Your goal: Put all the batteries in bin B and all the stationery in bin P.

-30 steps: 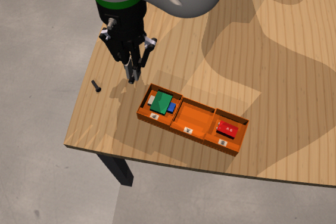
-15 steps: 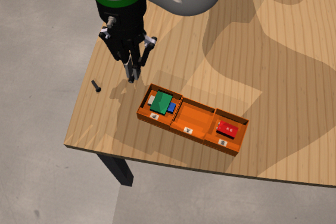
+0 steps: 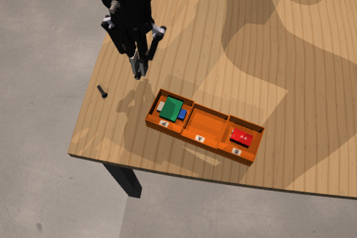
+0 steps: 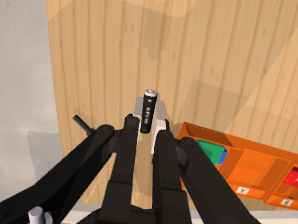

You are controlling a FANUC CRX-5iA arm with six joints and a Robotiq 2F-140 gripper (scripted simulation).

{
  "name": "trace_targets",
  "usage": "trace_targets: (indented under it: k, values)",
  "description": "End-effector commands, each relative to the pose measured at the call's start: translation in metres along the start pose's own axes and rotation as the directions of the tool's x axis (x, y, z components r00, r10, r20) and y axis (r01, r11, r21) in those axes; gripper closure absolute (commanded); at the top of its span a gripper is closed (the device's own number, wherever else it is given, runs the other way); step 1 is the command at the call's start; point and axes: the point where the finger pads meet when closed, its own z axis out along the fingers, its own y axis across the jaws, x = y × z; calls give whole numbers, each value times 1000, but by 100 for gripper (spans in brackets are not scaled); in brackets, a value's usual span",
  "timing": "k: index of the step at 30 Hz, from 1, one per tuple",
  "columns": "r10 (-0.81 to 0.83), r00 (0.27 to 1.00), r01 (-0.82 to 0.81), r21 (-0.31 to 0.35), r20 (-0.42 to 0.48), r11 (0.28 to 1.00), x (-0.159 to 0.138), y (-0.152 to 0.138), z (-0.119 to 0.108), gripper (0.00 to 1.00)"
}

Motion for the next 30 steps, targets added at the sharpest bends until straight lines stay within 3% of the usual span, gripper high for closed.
trace_targets:
  k: [1, 18, 30]
  values:
    - [0, 1000, 0, 0, 0, 1000, 0, 0, -15, 85]
    - [0, 1000, 0, 0, 0, 1000, 0, 0, -14, 85]
    - [0, 1000, 0, 0, 0, 1000, -19, 57, -14, 85]
